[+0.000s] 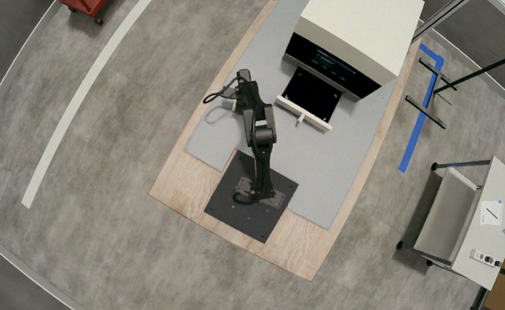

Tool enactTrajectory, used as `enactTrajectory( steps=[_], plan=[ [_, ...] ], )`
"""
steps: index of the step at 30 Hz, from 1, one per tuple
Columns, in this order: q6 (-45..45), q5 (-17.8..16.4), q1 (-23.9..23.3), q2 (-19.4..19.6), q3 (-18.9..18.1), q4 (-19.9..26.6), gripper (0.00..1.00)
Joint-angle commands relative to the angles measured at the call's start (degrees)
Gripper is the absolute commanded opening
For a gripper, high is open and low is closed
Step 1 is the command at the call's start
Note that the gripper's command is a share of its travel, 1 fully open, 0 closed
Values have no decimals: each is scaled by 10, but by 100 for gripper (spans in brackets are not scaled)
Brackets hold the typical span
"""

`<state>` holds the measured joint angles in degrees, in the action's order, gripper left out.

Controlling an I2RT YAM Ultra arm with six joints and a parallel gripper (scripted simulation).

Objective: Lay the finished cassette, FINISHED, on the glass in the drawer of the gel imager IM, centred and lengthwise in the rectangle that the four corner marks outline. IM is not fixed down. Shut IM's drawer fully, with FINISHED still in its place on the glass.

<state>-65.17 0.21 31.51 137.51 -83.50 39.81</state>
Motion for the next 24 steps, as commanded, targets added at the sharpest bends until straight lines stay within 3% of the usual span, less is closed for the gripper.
enactTrajectory(
  steps=[1,23,24],
  plan=[
    [-1,-2,-3,-9,-1,0,0],
    [-1,-2,-3,-9,-1,0,0],
    [4,-5,3,-19,13,-7,0]
  ],
)
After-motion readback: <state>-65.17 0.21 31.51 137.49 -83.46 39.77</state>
